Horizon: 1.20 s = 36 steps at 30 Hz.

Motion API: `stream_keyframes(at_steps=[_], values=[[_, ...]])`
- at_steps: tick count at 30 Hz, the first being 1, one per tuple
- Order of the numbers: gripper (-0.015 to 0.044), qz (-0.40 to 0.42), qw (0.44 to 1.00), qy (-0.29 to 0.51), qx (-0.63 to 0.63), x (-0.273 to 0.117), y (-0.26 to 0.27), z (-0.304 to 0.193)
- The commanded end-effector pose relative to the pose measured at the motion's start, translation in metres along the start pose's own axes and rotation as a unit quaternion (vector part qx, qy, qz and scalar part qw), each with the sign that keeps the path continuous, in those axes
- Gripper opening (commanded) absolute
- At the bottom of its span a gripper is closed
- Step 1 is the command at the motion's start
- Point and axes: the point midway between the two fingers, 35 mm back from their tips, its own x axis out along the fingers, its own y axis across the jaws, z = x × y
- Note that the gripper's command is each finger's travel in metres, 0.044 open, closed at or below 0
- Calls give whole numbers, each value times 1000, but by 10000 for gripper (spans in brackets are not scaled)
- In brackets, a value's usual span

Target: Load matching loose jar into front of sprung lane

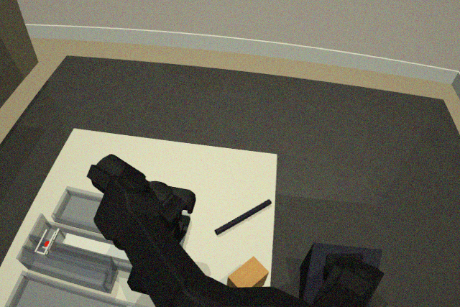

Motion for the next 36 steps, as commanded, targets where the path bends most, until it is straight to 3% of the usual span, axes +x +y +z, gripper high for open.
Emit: stream_keyframes(at_steps=[1,36], values=[[0,0,1000,-12,-6,-4,1,9],[0,0,1000,-13,-6,-8,2,22]])
